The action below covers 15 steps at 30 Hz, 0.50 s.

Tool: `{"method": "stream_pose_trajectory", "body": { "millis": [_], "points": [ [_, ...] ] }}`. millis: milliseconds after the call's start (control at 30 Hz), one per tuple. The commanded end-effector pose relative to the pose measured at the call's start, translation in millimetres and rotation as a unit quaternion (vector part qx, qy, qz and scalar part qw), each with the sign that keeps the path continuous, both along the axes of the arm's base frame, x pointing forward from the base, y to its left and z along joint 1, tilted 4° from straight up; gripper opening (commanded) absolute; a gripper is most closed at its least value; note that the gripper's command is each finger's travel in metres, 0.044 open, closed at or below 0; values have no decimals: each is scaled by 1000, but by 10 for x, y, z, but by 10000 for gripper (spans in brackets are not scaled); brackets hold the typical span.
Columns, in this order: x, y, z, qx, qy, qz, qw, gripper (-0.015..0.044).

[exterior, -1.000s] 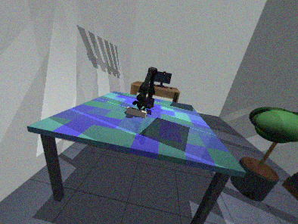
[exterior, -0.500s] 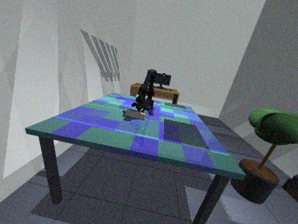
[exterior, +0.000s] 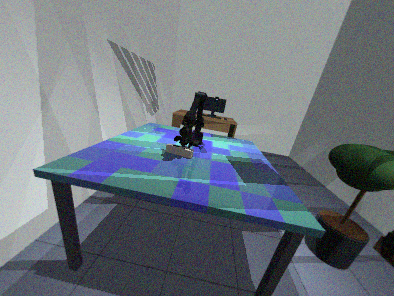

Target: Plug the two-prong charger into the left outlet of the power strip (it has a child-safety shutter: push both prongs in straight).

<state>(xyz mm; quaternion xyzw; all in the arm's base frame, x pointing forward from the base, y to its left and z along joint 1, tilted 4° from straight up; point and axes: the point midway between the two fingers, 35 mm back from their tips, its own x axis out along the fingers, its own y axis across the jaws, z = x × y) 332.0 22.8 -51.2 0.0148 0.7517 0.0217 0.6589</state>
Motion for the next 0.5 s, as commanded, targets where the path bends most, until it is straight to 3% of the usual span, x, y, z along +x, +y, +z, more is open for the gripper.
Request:
{"method": "stream_pose_trajectory", "body": {
  "millis": [0,267,467],
  "points": [
    [0,0,0,0,0,0,1000,0],
    [0,0,0,0,0,0,1000,0],
    [0,0,0,0,0,0,1000,157]
  ]
}}
